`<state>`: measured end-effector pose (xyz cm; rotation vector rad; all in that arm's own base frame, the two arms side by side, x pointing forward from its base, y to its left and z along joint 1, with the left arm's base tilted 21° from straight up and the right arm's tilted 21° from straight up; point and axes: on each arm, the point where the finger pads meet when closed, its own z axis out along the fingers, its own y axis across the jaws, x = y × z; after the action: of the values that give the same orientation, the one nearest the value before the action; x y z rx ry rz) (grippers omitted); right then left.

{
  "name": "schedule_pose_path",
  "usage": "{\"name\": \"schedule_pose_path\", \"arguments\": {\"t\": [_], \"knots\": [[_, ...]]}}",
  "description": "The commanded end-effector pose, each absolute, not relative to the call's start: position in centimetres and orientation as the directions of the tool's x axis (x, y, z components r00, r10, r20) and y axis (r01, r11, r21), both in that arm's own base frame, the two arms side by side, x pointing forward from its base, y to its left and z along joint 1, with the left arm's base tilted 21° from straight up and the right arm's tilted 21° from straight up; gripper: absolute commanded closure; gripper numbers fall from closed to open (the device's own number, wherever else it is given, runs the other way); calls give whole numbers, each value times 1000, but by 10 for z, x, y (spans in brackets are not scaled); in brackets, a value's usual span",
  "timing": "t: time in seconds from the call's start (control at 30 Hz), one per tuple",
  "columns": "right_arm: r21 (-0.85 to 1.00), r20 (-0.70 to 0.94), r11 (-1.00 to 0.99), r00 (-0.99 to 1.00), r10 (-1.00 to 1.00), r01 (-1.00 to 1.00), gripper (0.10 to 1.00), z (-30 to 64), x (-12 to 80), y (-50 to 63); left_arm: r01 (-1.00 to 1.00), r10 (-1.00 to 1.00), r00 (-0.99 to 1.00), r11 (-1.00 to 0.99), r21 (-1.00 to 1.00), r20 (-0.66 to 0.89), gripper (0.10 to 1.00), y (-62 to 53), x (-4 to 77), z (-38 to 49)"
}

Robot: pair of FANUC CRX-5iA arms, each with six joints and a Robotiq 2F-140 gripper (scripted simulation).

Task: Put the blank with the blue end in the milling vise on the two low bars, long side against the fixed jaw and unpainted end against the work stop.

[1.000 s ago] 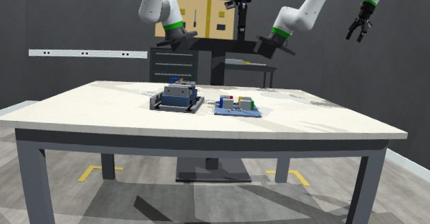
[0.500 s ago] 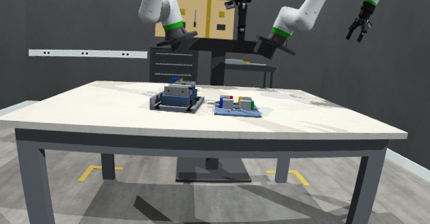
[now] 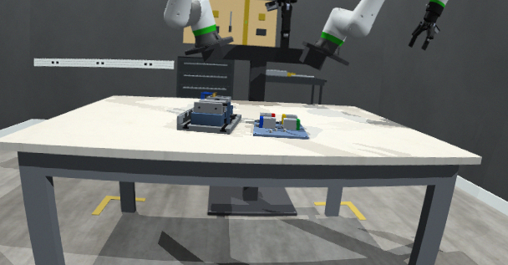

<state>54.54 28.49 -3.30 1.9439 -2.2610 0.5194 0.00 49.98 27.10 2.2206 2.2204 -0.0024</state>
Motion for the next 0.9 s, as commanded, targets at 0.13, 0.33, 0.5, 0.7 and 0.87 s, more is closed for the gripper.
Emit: {"name": "schedule_pose_path", "arguments": {"t": [0.13, 0.33, 0.5, 0.7, 0.87], "knots": [[-183, 304, 118, -171, -937, -976, 573, -32, 546, 286, 1000, 1000, 0, 0, 0, 0, 98, 500, 0, 272], [-183, 304, 118, -171, -937, -976, 573, -35, 547, 284, 1000, 1000, 0, 0, 0, 0, 98, 500, 0, 272], [-183, 304, 119, -171, -937, -976, 573, -47, 552, 275, 1000, 1000, 0, 0, 0, 0, 98, 500, 0, 272], [-184, 304, 119, -171, -937, -976, 573, -63, 558, 263, 1000, 1000, 0, 0, 0, 0, 98, 500, 0, 272], [-184, 304, 119, -171, -937, -976, 573, -71, 561, 258, 1000, 1000, 0, 0, 0, 0, 98, 500, 0, 272]]}}
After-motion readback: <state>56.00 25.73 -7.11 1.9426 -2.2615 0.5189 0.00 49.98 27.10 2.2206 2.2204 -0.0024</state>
